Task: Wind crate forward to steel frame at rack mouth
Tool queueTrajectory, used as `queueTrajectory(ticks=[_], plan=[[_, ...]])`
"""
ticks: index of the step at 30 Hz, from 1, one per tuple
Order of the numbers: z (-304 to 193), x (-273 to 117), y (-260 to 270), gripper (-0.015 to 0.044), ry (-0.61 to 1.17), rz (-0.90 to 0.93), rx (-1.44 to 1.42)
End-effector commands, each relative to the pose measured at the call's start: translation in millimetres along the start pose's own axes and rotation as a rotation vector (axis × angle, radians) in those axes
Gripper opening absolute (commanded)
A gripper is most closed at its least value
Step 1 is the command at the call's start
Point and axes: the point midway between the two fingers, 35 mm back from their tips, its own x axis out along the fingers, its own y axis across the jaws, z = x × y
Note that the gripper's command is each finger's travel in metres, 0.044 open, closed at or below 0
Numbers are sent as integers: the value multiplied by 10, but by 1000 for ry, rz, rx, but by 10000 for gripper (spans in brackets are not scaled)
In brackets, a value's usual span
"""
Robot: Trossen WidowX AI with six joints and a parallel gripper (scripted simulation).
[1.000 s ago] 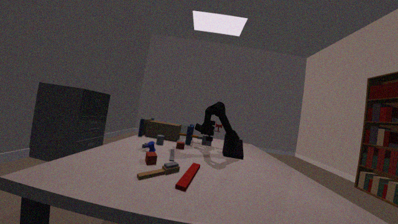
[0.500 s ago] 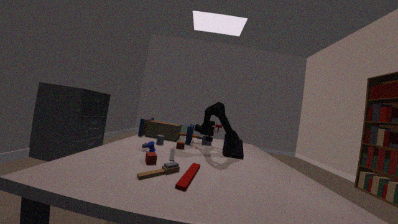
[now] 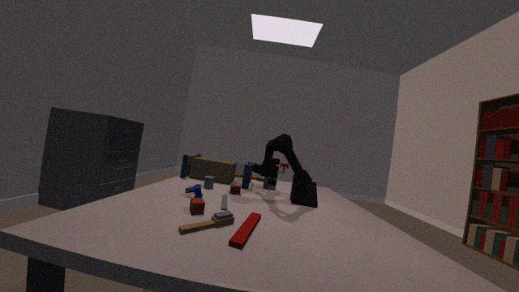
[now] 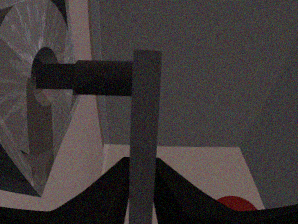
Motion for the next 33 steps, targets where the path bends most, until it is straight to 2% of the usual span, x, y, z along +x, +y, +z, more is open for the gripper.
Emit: queueTrajectory(ticks=[1, 33], plan=[[16, -4, 6, 0, 0, -7, 7], [7, 22, 68, 0, 6, -1, 1]])
